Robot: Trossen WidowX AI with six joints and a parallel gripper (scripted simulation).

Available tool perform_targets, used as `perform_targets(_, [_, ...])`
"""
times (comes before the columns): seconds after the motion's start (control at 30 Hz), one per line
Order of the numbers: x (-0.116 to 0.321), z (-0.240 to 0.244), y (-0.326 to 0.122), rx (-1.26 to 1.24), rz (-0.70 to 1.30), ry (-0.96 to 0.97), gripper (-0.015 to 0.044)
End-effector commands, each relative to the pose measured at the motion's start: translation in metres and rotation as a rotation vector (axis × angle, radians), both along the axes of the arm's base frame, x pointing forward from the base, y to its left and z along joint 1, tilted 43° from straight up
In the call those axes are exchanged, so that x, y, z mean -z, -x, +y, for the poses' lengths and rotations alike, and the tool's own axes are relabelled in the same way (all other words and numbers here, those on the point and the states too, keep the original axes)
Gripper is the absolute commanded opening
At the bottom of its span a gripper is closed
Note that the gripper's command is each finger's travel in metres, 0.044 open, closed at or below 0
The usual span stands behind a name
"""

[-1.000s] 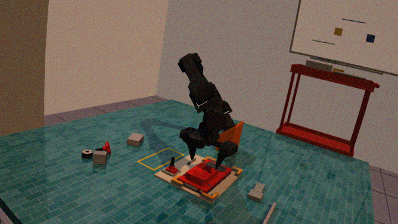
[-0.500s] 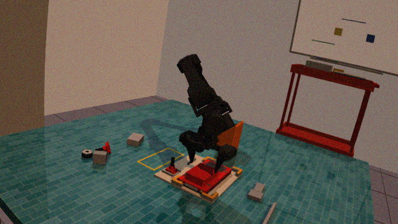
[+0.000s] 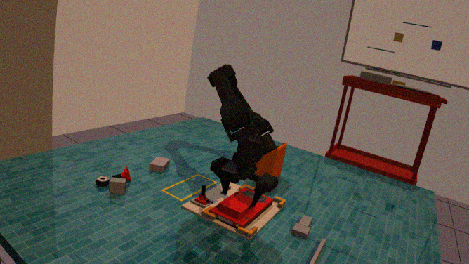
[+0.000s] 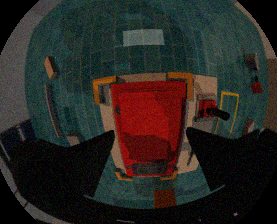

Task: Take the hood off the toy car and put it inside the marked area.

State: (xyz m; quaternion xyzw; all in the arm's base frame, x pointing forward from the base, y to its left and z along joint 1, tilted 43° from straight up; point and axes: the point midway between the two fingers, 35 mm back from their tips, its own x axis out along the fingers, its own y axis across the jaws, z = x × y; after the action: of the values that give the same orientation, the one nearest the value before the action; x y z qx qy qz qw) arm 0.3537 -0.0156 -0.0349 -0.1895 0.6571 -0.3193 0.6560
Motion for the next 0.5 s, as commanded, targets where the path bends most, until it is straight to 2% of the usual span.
perform_targets(0.0, [0.0013,-0.0019,0.0010,-0.005,0.004,0.005,0.0440])
perform_targets(0.47, [0.0064,-0.0066,0.0014,-0.005,0.004,0.005,0.0440])
